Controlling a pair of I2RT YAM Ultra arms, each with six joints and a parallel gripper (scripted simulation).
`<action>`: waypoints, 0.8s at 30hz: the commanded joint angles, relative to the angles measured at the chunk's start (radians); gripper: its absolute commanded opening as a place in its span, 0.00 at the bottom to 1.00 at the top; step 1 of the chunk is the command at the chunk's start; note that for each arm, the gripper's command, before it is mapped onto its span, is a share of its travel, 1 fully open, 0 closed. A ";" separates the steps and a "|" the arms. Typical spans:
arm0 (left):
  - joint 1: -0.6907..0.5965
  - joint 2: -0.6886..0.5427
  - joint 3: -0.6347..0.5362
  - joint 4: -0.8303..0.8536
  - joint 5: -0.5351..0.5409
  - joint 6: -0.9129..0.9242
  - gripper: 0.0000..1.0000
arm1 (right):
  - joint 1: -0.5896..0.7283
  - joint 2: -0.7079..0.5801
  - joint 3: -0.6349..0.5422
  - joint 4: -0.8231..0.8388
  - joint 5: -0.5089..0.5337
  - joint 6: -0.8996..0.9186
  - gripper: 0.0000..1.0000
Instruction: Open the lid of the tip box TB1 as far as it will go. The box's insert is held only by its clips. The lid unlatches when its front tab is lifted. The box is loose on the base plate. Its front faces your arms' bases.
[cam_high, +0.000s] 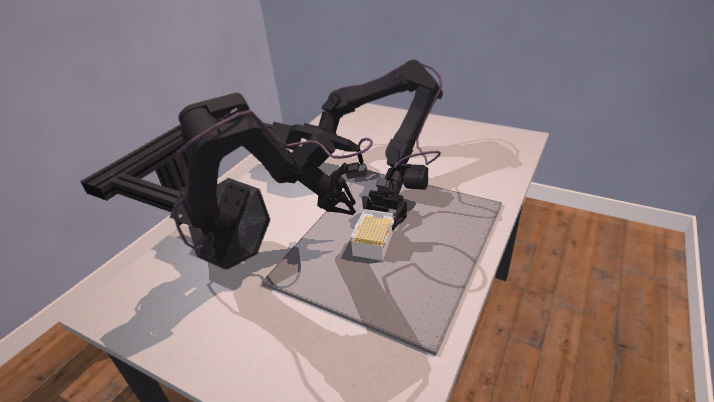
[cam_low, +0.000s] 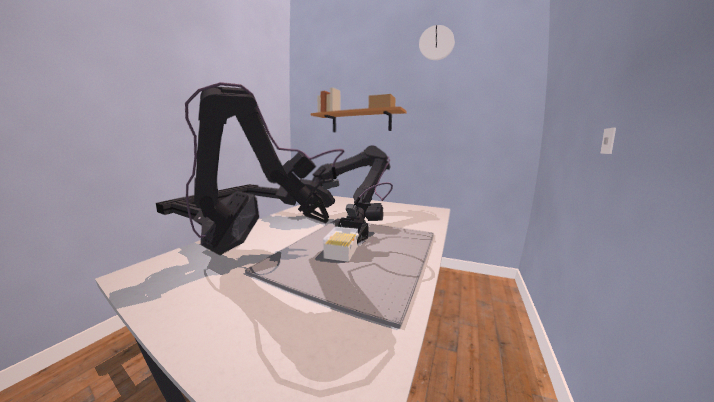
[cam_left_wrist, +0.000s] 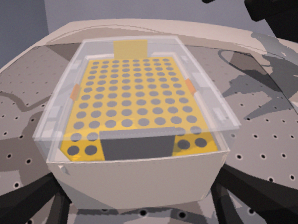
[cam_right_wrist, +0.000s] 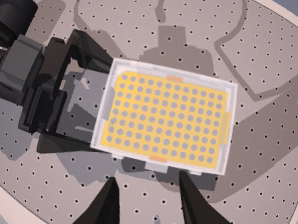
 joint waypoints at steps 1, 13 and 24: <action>-0.017 -0.014 0.006 0.004 0.017 0.008 0.83 | 0.050 0.067 -0.024 0.233 0.102 0.085 0.43; -0.017 -0.014 0.006 0.004 0.017 0.008 0.83 | 0.114 0.267 -0.058 0.578 0.233 0.158 0.43; -0.017 -0.014 0.006 0.004 0.017 0.008 0.83 | 0.081 0.443 -0.085 0.691 0.275 0.170 0.43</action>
